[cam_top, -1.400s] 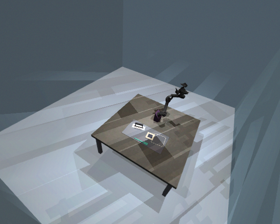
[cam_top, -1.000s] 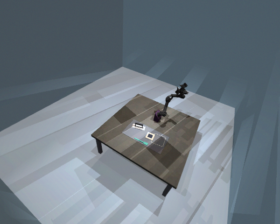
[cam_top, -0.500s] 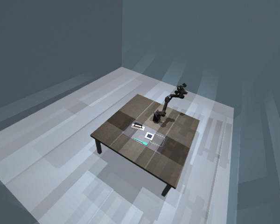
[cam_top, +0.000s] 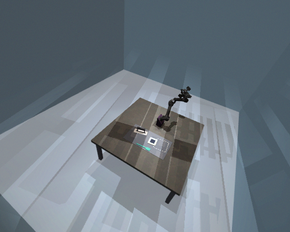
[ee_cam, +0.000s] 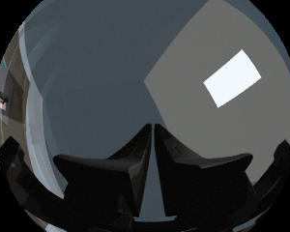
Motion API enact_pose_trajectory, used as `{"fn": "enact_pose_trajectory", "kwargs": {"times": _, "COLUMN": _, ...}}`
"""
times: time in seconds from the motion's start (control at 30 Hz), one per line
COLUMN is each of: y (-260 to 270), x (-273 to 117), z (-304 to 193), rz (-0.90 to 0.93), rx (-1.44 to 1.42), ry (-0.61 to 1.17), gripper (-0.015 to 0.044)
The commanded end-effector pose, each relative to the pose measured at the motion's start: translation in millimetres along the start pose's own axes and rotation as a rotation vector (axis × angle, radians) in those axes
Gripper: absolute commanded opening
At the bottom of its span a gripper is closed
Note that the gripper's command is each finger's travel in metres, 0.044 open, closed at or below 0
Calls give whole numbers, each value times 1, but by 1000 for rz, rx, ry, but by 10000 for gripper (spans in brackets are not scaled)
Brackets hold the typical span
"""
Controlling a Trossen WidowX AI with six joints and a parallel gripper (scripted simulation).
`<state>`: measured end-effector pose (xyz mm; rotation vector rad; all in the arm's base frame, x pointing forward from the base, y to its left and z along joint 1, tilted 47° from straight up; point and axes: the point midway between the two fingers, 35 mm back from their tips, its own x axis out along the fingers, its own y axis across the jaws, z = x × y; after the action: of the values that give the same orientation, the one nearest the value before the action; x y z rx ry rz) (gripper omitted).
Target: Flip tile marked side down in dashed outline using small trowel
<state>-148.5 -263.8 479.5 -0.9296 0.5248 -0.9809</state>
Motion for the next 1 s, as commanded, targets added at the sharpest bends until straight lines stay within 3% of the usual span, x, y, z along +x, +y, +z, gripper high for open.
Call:
{"fn": "enact_pose_trajectory", "kwargs": {"times": 0.0, "y": 0, "x": 0, "z": 0, "rz": 0, "rx": 0, "ry": 0, "gripper": 79}}
{"fn": "enact_pose_trajectory", "kwargs": {"times": 0.03, "y": 0, "x": 0, "z": 0, "rz": 0, "rx": 0, "ry": 0, "gripper": 100}}
{"fn": "enact_pose_trajectory", "kwargs": {"times": 0.73, "y": 0, "x": 0, "z": 0, "rz": 0, "rx": 0, "ry": 0, "gripper": 100}}
{"fn": "enact_pose_trajectory", "kwargs": {"times": 0.87, "y": 0, "x": 0, "z": 0, "rz": 0, "rx": 0, "ry": 0, "gripper": 0}}
{"fn": "enact_pose_trajectory", "kwargs": {"times": 0.97, "y": 0, "x": 0, "z": 0, "rz": 0, "rx": 0, "ry": 0, "gripper": 0}}
